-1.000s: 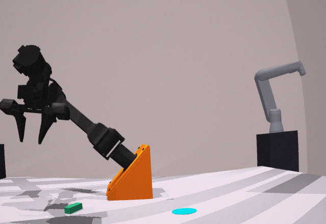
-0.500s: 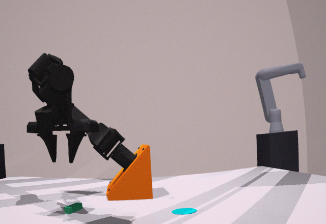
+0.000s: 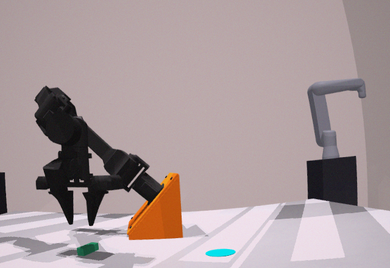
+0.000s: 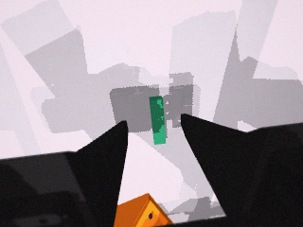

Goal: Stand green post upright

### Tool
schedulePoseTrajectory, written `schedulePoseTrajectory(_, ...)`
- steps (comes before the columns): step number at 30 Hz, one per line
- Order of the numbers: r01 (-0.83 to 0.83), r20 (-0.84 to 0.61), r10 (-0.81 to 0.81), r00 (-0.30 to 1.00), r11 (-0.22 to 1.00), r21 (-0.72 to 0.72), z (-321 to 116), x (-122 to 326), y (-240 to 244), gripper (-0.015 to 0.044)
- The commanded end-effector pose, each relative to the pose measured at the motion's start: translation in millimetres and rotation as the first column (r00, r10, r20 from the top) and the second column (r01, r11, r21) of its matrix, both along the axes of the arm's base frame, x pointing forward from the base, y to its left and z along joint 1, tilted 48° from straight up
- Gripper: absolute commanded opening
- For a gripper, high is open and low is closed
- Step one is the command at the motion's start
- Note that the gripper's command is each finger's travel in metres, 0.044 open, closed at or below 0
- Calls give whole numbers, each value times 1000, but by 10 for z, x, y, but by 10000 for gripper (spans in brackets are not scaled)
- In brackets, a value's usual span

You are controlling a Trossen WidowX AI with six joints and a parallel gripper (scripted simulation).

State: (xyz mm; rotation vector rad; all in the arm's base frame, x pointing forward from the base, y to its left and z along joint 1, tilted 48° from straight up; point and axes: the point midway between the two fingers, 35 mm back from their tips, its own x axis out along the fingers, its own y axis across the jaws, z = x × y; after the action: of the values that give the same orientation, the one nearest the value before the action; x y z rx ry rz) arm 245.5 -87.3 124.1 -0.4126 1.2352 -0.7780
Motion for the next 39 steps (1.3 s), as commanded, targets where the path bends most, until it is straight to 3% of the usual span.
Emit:
schedulePoseTrajectory(1, 1, -10, -1, 1000, 1000, -20, -369, -37, -467, 233)
schedulePoseTrajectory(11, 1, -10, -1, 1000, 1000, -20, -369, -37, -467, 233)
schedulePoseTrajectory(19, 1, -10, -1, 1000, 1000, -20, -369, -37, -467, 23)
schedulePoseTrajectory(39, -11, 34, 11, 999, 1000, 19, -279, 14, -204, 23)
